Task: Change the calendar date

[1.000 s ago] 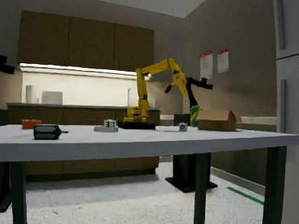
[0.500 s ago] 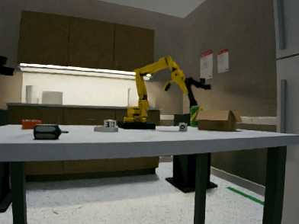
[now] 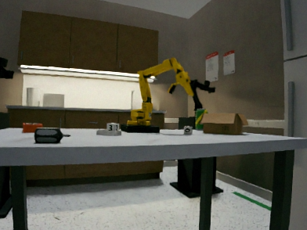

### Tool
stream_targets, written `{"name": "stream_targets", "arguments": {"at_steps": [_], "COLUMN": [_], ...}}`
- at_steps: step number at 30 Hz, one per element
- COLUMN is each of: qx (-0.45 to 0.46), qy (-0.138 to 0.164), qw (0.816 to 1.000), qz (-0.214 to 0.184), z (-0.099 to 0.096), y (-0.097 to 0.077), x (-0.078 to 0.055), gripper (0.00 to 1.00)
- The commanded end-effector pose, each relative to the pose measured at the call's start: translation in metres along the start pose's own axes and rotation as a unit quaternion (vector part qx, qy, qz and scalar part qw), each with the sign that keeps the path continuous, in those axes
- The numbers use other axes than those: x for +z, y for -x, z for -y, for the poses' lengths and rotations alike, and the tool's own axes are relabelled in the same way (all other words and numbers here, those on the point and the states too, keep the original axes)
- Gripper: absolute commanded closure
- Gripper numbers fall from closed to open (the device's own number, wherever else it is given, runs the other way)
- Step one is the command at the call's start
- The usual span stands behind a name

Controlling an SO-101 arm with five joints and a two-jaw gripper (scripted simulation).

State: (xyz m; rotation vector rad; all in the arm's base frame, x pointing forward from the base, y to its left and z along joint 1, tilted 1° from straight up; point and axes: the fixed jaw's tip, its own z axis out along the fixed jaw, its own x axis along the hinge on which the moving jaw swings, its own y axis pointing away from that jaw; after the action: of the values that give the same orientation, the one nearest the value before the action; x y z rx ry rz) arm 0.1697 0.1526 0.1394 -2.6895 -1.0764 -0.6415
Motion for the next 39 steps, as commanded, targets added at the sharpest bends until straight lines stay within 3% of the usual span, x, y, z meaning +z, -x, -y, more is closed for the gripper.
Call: {"name": "stream_targets", "arguments": {"at_steps": [1, 16, 27, 29, 34, 39], "qx": [0.024, 0.143, 0.302, 0.302, 0.387, 0.476], "qy": [0.0, -0.004, -0.008, -0.008, -0.01, -0.013], "qw": [1.0, 0.99, 0.953, 0.953, 0.922, 0.879], "qz": [-0.011, -0.01, -0.009, -0.009, -0.007, -0.005], "z": [0.0, 0.002, 0.006, 0.006, 0.008, 0.011], "y": [-0.002, 0.0, 0.001, 0.001, 0.002, 0.003], "x": [-0.004, -0.003, -0.001, -0.001, 0.001, 0.002], "gripper": [0.65, 0.65, 0.65, 0.65, 0.65, 0.65]}}
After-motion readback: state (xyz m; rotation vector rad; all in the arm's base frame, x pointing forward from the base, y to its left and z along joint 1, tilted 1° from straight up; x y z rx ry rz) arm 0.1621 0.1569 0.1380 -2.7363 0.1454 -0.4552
